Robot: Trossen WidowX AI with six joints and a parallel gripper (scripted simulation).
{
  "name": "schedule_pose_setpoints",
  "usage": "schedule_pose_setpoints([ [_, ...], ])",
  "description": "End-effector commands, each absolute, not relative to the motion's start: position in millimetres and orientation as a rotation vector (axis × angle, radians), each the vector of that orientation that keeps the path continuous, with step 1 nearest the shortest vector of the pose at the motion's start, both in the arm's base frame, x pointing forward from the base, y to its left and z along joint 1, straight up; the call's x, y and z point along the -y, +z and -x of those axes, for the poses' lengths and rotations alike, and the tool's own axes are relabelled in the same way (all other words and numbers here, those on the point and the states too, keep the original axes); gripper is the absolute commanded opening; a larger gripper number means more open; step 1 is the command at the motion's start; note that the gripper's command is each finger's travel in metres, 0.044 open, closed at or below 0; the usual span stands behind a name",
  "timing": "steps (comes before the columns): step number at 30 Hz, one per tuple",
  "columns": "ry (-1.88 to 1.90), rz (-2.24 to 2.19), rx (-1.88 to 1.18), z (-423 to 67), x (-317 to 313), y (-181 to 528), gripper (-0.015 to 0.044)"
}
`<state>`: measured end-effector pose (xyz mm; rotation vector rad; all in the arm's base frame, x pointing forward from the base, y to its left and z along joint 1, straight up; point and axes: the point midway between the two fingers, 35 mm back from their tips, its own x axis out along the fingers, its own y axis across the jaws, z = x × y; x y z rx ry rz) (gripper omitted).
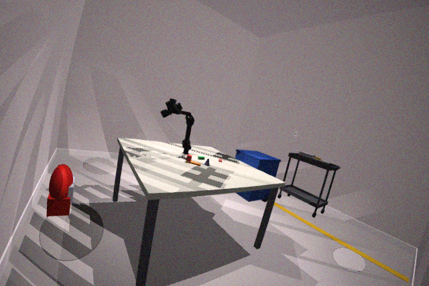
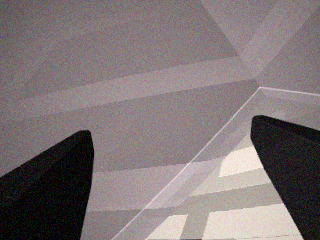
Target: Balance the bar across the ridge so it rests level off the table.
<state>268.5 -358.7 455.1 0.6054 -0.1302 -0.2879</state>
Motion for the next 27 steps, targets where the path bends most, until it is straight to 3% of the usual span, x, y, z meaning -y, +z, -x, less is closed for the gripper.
schedule_pose_setpoints([
  [1,-0.306,-0.586,0.063,-288.8,356.3,435.0,0.0315],
  [27,-0.229,-0.272,-0.574,-384.9,263.2,296.0,0.0315],
])
